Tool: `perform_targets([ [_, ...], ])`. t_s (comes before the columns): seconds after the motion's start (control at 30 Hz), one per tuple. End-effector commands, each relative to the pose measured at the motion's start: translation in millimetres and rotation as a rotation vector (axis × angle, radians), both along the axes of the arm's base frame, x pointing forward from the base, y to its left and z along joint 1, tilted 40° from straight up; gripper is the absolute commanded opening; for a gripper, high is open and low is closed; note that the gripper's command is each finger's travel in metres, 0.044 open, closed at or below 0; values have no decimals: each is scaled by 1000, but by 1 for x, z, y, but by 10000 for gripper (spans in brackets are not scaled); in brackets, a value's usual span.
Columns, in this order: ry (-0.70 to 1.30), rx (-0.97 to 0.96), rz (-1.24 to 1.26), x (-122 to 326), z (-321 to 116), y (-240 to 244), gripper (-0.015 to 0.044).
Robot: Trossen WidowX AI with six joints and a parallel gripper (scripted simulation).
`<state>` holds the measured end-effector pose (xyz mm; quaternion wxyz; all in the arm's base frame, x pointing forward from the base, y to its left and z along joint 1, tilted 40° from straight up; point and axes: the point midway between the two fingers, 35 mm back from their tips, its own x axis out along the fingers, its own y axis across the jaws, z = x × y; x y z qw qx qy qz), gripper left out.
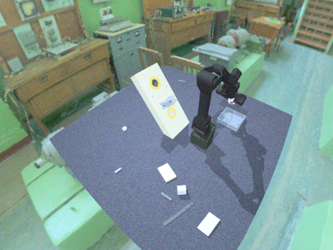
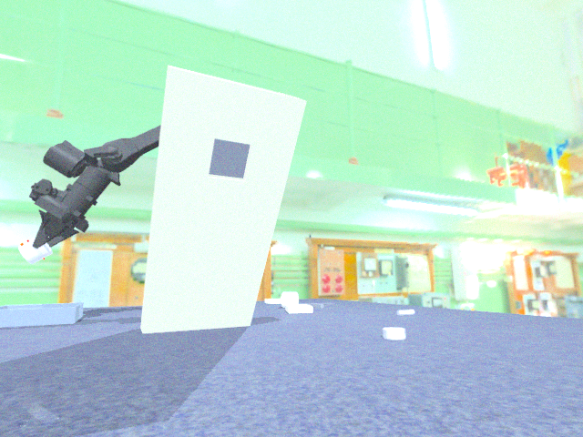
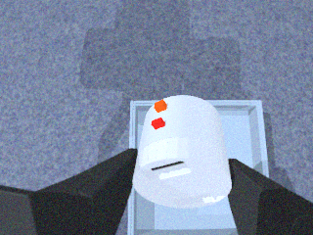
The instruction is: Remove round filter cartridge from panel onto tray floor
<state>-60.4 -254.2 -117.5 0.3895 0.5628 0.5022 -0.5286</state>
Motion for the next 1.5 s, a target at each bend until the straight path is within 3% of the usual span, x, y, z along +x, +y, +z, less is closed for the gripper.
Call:
perform_targets([
  [0.0, 59, 13, -73, -19, -12, 21, 0],
  [0.87, 83, 19, -102, -22, -75, 78, 0],
  [1.4, 78, 24, -106, -21, -73, 76, 420],
  [1.47, 78, 24, -106, -21, -73, 76, 440],
])
